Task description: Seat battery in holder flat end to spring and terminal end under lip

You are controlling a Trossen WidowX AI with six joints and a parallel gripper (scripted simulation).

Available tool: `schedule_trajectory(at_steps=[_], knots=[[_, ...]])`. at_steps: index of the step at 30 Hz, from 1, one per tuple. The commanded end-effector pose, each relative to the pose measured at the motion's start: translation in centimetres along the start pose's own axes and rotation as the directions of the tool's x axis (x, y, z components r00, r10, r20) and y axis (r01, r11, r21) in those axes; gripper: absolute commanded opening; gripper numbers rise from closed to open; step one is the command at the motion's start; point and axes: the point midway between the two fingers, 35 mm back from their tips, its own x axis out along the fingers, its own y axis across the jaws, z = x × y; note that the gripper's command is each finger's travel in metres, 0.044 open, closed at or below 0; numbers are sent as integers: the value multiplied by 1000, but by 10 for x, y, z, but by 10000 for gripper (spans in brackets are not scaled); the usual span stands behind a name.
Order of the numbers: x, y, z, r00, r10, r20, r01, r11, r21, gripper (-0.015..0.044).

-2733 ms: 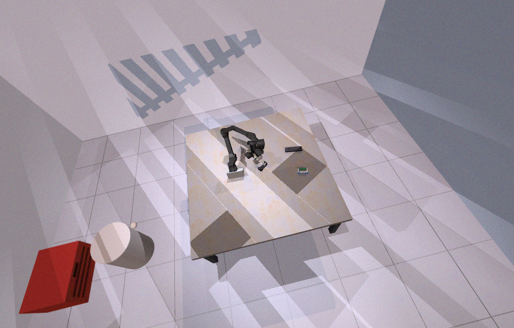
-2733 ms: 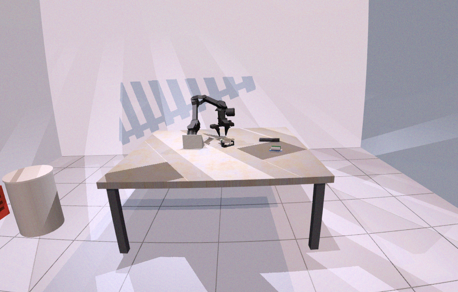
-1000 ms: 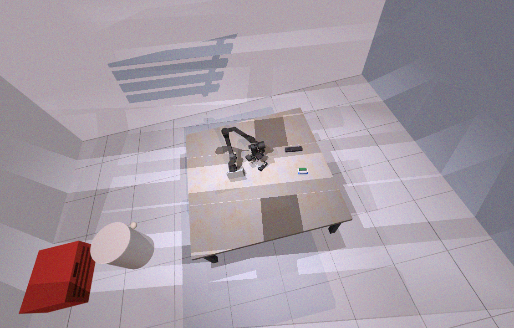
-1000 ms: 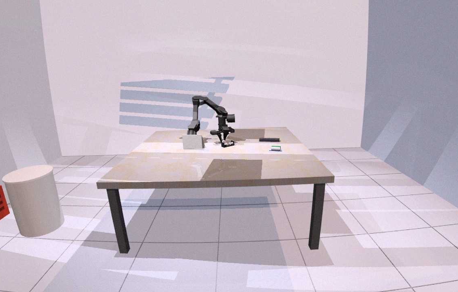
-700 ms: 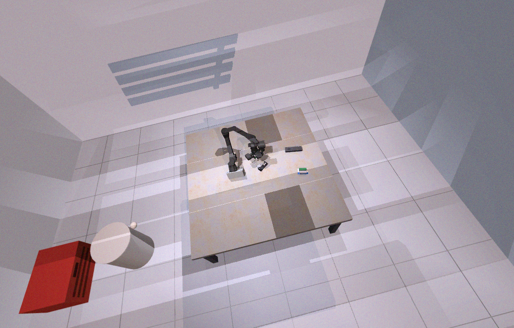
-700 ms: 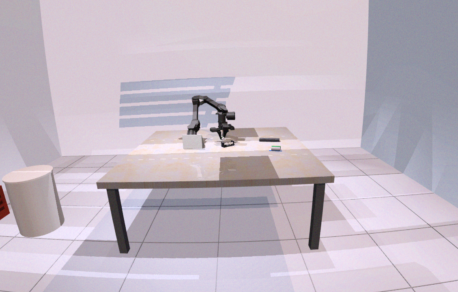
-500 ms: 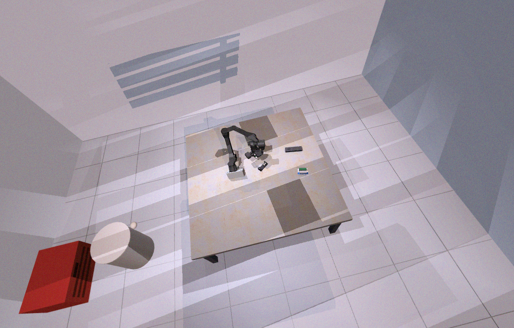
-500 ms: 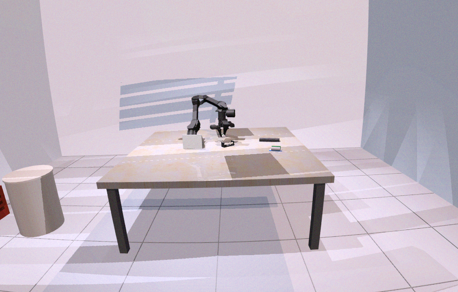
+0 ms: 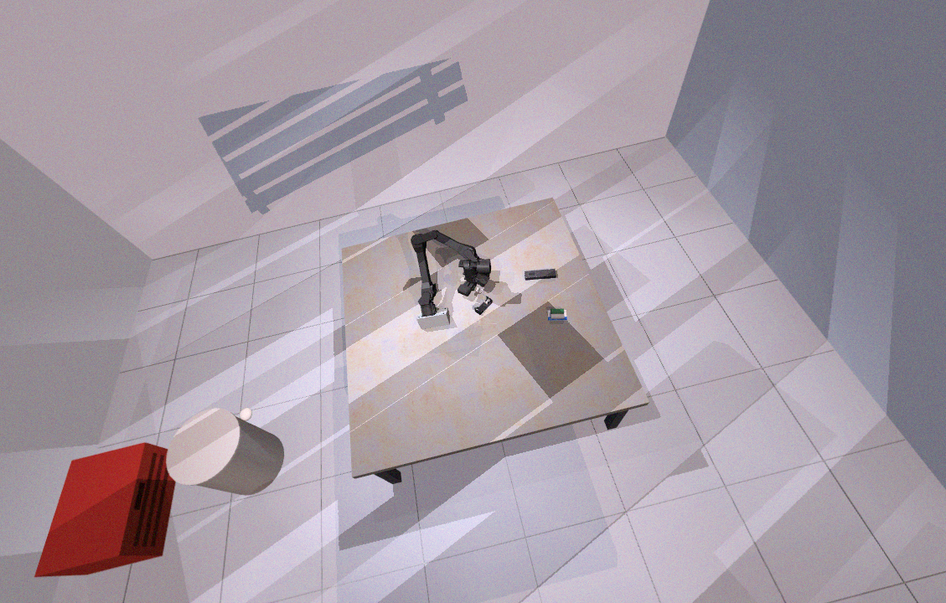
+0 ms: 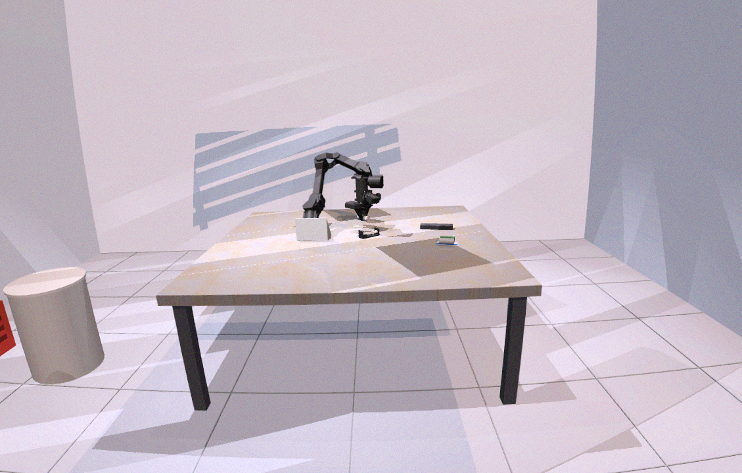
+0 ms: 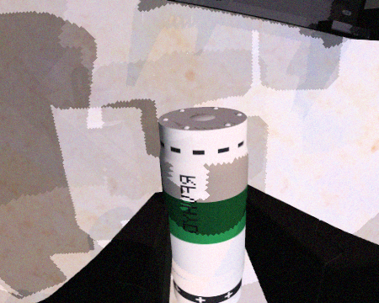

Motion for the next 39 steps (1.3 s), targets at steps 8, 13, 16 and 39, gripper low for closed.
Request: schedule_trajectory(at_steps=[8,13,16,39], knots=[[-7,-13,28,1000,-8,0,7,897,-443,84],[-9,-19,40,1000,-8,1,6,789,-615,84],[-11,-23,46,1000,-7,1,6,708,-706,84],[-19,-47,76,1000,-6,7,8,188,-982,84]])
